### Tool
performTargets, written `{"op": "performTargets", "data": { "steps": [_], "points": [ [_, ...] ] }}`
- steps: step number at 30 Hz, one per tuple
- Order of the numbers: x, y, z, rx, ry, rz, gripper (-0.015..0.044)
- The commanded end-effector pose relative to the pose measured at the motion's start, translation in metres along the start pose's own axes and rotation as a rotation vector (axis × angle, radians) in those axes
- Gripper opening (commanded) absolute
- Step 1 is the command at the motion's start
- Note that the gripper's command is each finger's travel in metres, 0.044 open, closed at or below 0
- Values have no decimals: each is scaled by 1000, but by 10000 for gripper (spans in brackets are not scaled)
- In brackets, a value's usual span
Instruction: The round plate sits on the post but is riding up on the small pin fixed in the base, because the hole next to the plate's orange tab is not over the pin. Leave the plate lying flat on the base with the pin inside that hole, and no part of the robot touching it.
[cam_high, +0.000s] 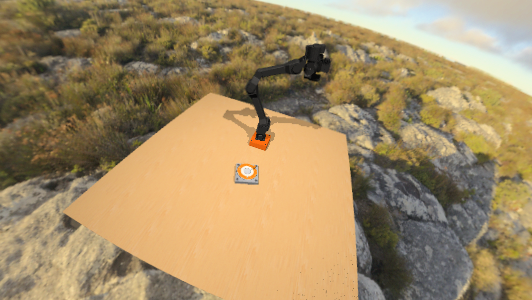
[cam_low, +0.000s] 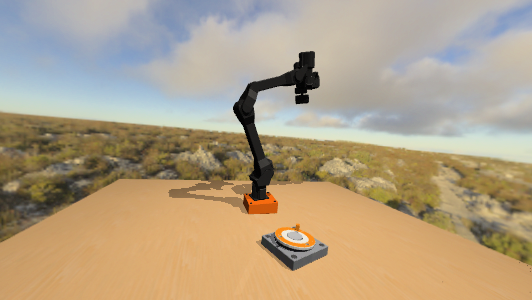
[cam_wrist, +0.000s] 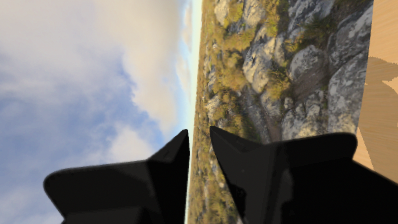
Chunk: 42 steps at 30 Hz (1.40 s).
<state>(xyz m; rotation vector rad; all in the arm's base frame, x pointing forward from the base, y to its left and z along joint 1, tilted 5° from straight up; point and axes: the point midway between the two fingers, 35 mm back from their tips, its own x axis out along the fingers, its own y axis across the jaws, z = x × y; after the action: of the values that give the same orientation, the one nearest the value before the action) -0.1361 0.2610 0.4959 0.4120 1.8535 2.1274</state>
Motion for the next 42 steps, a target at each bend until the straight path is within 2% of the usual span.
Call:
{"op": "performTargets", "data": {
  "steps": [1,3,9,11,15,20,25,27,29,33,35,37,42],
  "points": [
    [-28,-44,60,41,-262,-102,0],
    [-37,-53,72,47,-318,-127,0],
    [-109,-114,134,96,-642,-304,0],
    [-123,-124,141,105,-690,-340,0],
    [-184,-168,160,155,-871,-495,0],
    [-247,-209,162,223,-1017,-658,0],
    [-322,-256,143,338,-1148,-868,0],
    [-336,-265,136,365,-1168,-911,0],
    [-371,-287,116,443,-1206,-1019,0],
    [-416,-315,76,576,-1230,-1172,0],
    [-427,-322,63,616,-1230,-1212,0],
    [-451,-339,27,724,-1215,-1306,0],
    [-477,-360,-34,909,-1147,-1428,0]
  ]
}}
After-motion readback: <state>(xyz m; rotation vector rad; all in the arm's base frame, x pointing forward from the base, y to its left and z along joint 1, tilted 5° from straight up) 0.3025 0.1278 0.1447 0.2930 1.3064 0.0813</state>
